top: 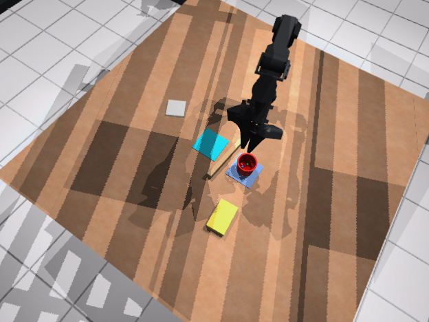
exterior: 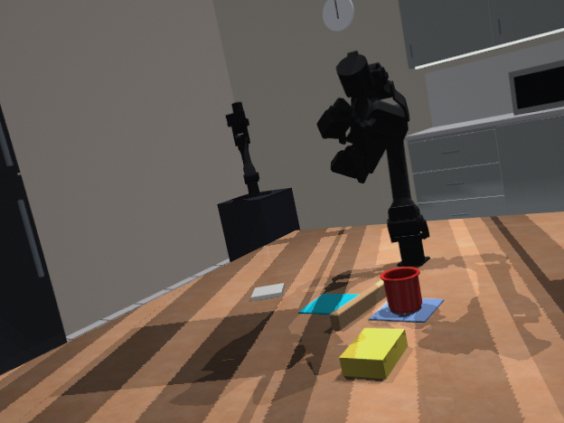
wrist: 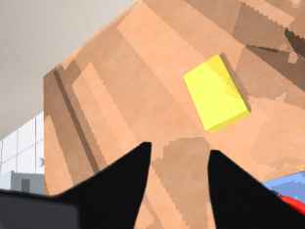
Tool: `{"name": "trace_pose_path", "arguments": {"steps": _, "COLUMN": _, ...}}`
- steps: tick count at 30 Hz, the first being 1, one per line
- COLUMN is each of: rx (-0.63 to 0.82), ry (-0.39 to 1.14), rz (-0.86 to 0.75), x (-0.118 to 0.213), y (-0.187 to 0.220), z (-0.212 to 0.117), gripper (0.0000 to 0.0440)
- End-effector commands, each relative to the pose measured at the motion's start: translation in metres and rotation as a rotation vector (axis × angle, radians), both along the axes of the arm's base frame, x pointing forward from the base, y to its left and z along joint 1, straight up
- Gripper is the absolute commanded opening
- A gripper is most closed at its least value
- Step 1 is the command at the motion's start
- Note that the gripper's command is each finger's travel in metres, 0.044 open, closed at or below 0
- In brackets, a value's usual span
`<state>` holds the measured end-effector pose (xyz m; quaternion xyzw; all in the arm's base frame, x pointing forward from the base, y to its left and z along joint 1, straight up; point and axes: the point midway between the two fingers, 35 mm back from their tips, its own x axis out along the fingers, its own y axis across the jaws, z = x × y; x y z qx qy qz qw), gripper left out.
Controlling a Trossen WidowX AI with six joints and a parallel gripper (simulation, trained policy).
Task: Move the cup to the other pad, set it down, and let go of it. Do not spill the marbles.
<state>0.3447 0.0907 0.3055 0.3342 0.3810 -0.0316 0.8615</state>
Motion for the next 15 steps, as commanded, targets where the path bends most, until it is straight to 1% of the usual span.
{"name": "trace_pose_path", "arguments": {"steps": 1, "rx": 0.019, "ry": 0.054, "rz": -0.016, "x": 0.001, "y": 0.004, "z": -0.006, "gripper": 0.0137}}
{"name": "trace_pose_path", "arguments": {"steps": 15, "rx": 0.053, "ry": 0.291, "rz": -0.123, "x": -0.006, "y": 0.008, "z": -0.032, "gripper": 0.0125}}
